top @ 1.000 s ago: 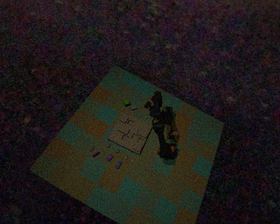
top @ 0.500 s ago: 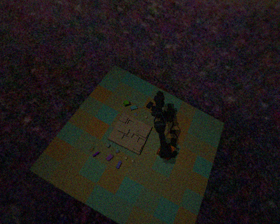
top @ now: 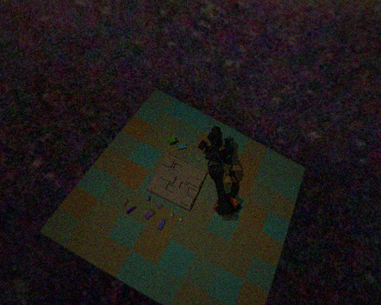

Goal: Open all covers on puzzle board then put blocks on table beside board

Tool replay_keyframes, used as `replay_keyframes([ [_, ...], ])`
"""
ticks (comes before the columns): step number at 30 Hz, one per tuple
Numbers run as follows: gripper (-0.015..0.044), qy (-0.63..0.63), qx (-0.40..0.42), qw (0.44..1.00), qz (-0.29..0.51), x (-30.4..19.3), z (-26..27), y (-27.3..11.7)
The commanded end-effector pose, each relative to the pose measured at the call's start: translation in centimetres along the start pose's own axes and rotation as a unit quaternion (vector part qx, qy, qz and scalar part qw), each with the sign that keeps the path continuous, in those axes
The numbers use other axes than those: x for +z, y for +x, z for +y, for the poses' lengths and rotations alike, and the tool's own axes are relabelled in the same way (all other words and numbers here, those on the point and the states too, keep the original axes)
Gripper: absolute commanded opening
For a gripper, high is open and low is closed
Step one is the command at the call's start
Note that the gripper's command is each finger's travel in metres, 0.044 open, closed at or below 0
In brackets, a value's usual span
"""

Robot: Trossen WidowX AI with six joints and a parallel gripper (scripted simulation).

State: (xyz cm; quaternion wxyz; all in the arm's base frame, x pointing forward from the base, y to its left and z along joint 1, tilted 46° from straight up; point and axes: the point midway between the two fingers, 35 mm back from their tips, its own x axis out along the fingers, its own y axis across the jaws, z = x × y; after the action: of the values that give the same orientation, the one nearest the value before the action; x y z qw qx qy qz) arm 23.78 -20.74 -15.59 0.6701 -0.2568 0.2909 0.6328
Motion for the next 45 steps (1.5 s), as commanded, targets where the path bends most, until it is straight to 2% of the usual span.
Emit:
replay_keyframes([
  [1, 0.008, 0.003, -0.001, 1.0, -0.003, 0.0, 0.0, 0.7],
  [44, 0.008, 0.002, -0.001, 1.0, -0.005, 0.4, 0.3, 7.5],
  [45, 0.0106, -0.001, 0.0, 1.0, -0.002, 0.4, 0.2, 7.1],
])
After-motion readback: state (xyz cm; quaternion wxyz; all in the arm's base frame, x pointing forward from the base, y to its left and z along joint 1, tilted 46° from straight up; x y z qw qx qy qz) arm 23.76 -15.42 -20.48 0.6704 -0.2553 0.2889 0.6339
